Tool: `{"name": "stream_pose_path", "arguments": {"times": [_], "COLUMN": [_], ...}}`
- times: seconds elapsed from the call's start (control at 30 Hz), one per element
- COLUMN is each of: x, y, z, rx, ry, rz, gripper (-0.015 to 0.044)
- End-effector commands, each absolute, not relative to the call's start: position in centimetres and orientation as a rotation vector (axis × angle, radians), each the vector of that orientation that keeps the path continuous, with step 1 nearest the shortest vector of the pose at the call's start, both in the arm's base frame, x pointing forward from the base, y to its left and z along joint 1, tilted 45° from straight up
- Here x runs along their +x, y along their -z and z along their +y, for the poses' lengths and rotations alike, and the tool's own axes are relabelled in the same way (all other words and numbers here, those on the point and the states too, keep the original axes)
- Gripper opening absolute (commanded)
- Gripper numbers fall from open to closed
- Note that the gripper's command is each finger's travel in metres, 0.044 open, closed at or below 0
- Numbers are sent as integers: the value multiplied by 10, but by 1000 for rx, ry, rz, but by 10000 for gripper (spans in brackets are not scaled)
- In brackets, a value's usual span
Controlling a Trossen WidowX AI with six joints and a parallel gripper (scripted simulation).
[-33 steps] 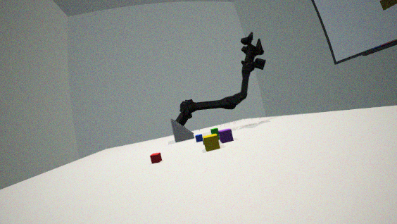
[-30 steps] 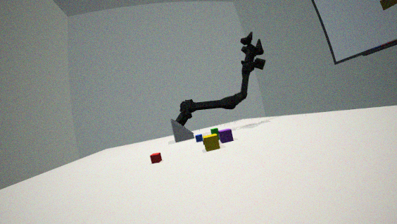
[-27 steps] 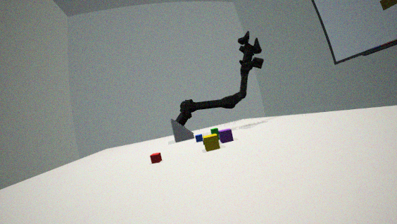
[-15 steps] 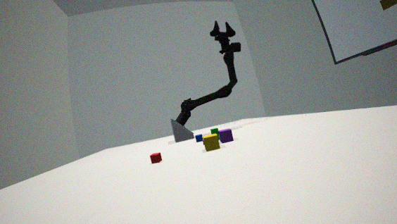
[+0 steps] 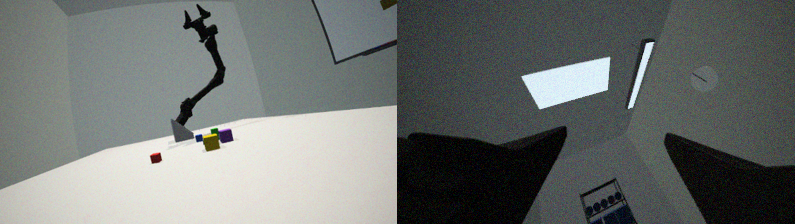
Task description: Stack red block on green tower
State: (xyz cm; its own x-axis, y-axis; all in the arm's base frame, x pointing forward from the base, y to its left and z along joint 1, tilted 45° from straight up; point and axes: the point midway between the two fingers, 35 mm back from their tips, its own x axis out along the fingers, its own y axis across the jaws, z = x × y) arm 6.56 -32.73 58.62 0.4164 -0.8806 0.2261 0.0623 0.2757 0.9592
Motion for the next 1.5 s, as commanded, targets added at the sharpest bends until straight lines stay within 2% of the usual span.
{"name": "stream_pose_path", "arguments": {"times": [0.0, 0.2, 0.37, 0.67, 1.03, 1.47], "x": [91, 138, 165, 242, 331, 382], "y": [-560, -494, -452, -355, -217, -69], "z": [-343, -388, -406, -415, -379, -292], "rx": [1113, 1169, 1273, 1276, 1205, 1070], "ry": [782, 832, 875, 832, 648, 282], "rz": [-791, -523, -440, -31, 518, 1061], "gripper": [440, 440, 440, 440, 440, 440]}}
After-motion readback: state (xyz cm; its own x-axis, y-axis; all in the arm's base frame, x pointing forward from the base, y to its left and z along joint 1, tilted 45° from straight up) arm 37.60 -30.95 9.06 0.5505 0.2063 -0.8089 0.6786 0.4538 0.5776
